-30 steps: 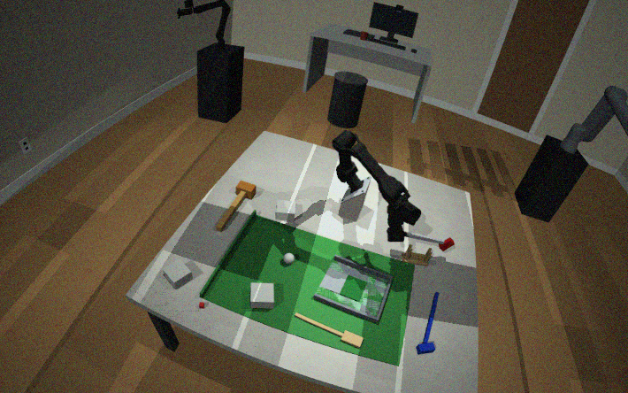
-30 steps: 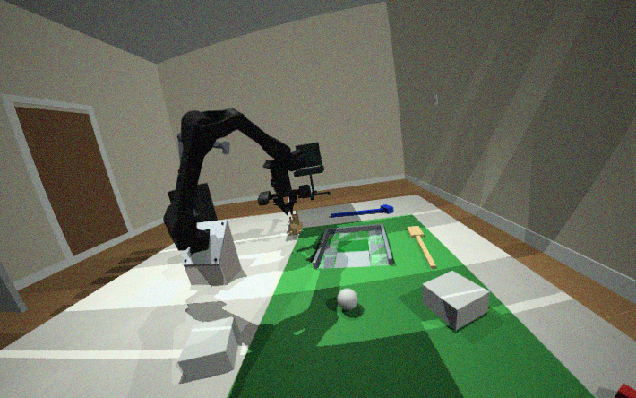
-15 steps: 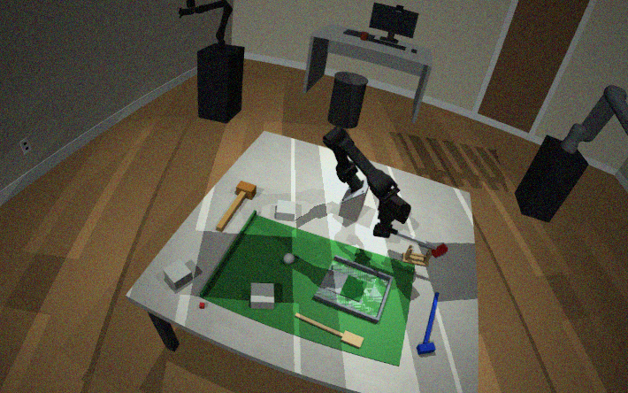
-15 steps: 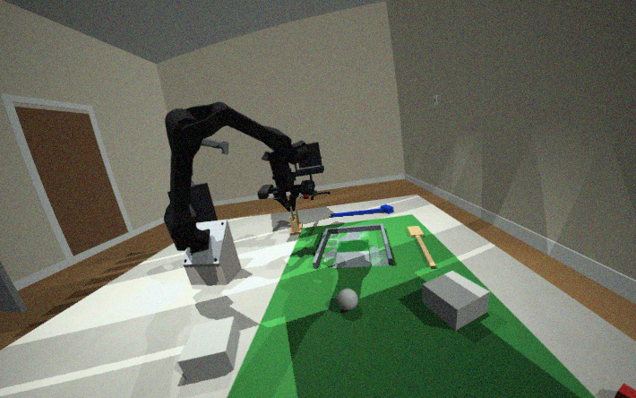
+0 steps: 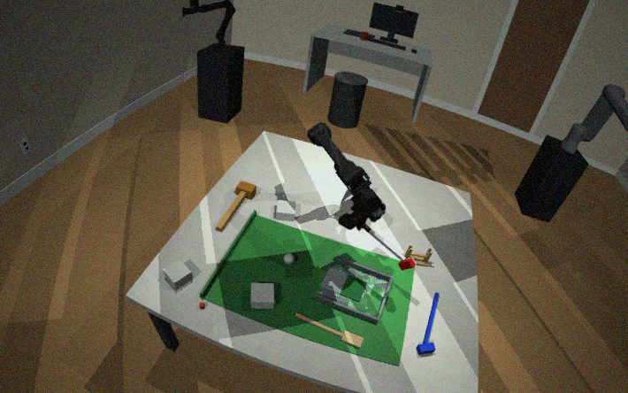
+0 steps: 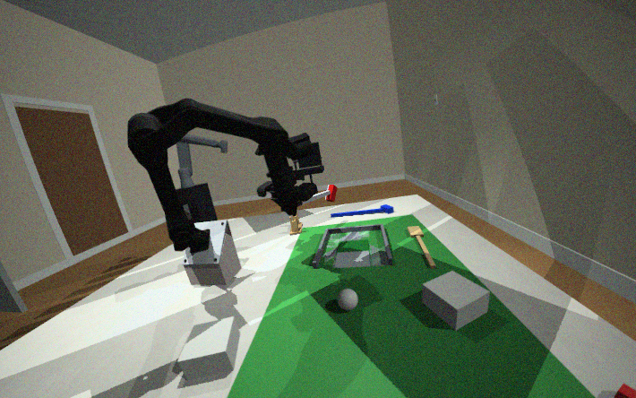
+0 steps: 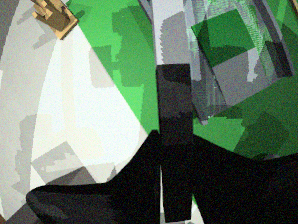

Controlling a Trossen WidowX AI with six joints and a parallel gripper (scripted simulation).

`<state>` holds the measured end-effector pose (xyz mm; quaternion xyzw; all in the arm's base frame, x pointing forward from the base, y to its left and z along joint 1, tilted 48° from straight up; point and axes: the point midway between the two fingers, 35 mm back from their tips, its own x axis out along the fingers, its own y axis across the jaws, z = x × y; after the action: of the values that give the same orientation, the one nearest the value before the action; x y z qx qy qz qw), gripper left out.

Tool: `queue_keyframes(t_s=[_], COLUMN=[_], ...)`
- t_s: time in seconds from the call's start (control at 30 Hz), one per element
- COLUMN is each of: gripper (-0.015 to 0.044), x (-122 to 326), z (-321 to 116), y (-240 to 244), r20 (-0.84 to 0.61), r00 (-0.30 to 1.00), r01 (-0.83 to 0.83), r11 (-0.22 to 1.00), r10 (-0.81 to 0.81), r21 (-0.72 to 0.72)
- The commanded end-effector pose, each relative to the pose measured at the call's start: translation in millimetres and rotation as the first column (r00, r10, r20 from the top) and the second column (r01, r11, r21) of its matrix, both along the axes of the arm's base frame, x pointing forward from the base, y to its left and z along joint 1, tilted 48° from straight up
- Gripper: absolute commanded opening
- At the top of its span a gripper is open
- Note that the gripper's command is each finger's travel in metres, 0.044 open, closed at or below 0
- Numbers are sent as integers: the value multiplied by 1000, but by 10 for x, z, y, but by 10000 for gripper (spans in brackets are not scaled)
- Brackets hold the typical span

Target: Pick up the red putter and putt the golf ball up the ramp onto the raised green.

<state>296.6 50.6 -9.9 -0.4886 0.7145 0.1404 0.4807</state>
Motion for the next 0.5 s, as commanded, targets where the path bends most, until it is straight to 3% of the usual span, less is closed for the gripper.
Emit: queue_keyframes(t_s=[0.0, 0.47], gripper=[0, 0], x=[-3, -153], z=[222, 922], y=[-189, -835], r20=[77, 336], r00=[992, 862], r01=[98, 417], r11=[995, 908], r10=[-96, -380], r21=[-21, -44])
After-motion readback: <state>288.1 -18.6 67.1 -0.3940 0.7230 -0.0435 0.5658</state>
